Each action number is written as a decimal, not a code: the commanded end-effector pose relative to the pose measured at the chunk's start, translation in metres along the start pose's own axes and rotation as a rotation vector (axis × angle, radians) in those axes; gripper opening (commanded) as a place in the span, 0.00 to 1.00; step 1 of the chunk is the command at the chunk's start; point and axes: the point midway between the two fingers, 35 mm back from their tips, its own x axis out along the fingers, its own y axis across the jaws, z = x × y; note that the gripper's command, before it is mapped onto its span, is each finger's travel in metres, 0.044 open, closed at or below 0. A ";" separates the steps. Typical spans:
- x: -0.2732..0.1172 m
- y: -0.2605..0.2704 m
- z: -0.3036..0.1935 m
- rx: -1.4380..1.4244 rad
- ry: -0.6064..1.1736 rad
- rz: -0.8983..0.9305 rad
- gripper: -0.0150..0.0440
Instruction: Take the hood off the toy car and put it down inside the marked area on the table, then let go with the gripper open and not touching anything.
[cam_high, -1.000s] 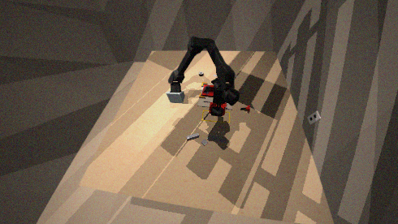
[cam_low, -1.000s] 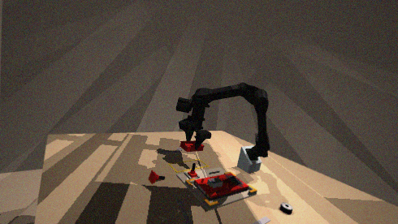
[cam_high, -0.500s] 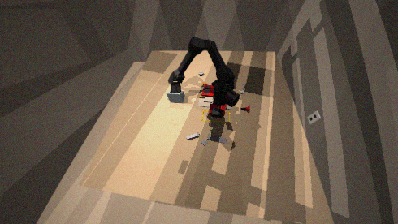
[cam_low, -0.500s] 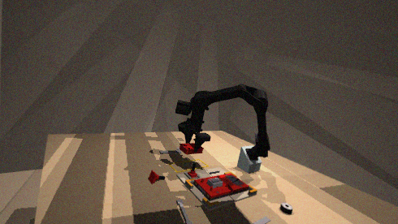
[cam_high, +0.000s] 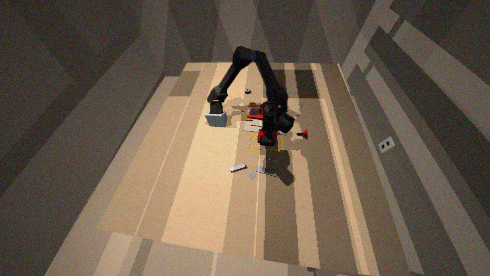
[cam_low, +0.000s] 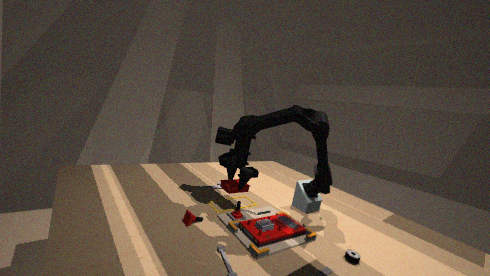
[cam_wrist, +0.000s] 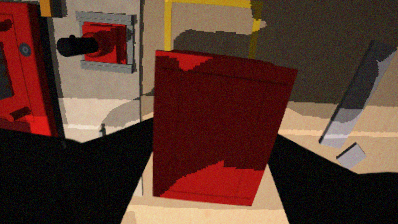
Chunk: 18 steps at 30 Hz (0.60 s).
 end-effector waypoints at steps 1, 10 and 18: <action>0.005 0.001 -0.001 0.007 0.001 0.005 0.25; 0.013 0.001 -0.002 0.007 0.001 0.006 0.25; 0.020 0.001 -0.002 0.007 0.001 0.006 0.25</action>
